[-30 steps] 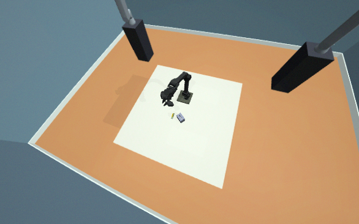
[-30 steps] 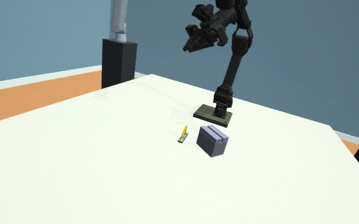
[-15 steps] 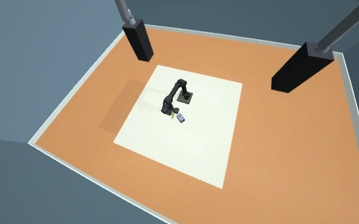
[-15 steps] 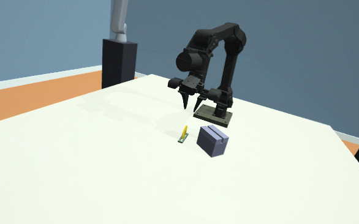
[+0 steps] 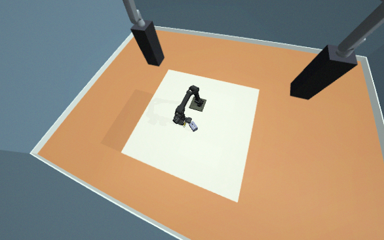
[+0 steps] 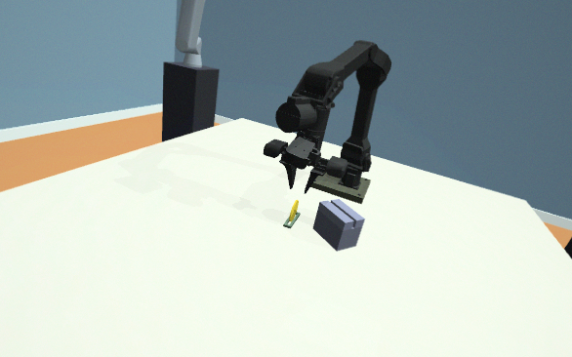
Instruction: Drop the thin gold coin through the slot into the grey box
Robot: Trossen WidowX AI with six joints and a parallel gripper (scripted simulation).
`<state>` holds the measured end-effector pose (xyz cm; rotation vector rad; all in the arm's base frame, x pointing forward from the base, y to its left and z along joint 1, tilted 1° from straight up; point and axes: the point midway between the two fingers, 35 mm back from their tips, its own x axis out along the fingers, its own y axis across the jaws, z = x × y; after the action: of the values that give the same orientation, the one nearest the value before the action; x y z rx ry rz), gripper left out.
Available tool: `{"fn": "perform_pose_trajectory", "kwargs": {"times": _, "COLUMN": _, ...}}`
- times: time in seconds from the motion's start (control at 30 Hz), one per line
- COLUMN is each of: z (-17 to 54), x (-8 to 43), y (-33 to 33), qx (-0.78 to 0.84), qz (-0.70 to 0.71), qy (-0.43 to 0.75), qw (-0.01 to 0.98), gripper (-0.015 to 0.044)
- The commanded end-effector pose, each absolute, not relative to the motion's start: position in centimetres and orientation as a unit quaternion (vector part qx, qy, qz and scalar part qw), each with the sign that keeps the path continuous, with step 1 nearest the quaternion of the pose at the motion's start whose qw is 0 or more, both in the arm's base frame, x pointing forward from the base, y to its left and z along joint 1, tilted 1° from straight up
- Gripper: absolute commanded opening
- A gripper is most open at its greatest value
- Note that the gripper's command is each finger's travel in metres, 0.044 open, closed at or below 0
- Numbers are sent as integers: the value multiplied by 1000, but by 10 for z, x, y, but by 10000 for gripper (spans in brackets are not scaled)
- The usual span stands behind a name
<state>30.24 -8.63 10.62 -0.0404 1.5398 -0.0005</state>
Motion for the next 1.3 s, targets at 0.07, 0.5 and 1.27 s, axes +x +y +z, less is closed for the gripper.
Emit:
{"fn": "perform_pose_trajectory", "kwargs": {"times": 0.07, "z": 95, "x": 302, "y": -86, "qx": -18, "qz": 3, "qy": 698, "qw": 716, "gripper": 161}}
{"fn": "perform_pose_trajectory", "kwargs": {"times": 0.5, "z": 75, "x": 305, "y": -87, "qx": -18, "qz": 3, "qy": 698, "qw": 716, "gripper": 161}}
{"fn": "perform_pose_trajectory", "kwargs": {"times": 1.27, "z": 38, "x": 305, "y": -87, "qx": -18, "qz": 3, "qy": 698, "qw": 716, "gripper": 161}}
